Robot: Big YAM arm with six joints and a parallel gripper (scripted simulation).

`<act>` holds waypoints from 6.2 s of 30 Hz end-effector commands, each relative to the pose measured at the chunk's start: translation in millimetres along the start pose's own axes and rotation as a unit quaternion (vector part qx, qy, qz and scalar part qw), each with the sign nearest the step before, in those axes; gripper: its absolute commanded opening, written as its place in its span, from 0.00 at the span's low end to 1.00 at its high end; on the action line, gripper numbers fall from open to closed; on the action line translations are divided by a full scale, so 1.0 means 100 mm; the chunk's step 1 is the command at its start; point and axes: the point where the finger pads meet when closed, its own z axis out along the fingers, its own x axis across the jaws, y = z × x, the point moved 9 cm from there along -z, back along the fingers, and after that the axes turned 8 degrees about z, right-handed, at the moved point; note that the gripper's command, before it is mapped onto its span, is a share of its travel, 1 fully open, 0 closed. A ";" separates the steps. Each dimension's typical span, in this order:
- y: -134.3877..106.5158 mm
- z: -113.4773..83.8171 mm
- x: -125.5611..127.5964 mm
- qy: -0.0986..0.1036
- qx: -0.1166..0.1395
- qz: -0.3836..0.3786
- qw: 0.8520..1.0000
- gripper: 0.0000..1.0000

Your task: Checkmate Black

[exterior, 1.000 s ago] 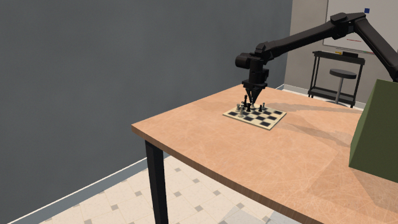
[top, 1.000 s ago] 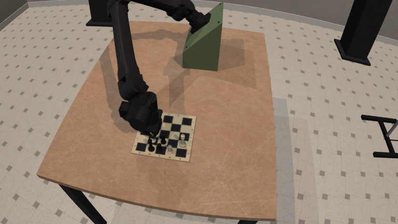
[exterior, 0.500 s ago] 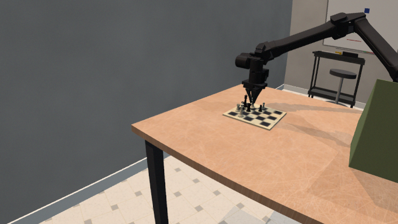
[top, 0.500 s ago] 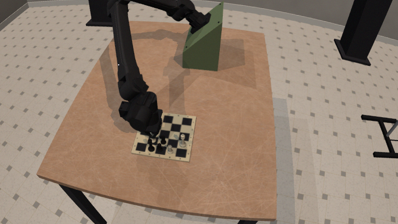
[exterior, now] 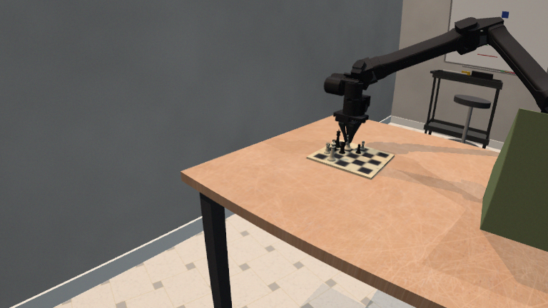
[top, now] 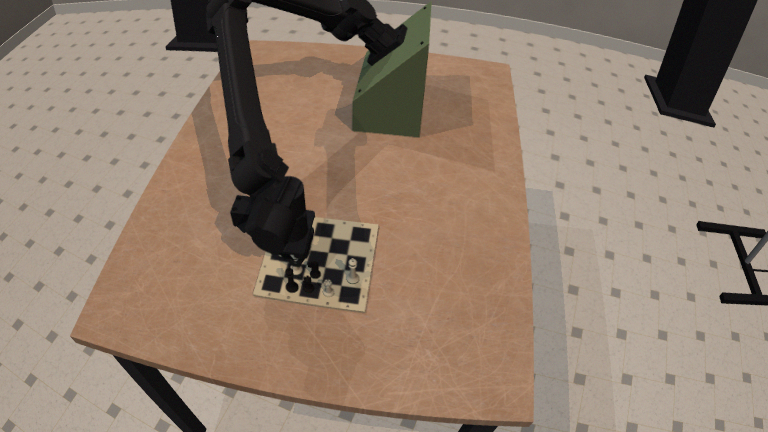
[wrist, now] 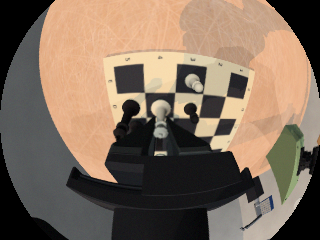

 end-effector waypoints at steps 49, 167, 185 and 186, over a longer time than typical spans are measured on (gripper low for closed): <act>0.18 -0.09 0.12 0.011 0.001 0.019 1.000 0.00; 0.19 -0.05 0.13 0.011 0.001 0.019 1.000 0.24; 0.17 -0.20 0.15 0.018 0.002 0.020 1.000 0.40; 0.17 -0.20 0.15 0.018 0.002 0.020 1.000 0.40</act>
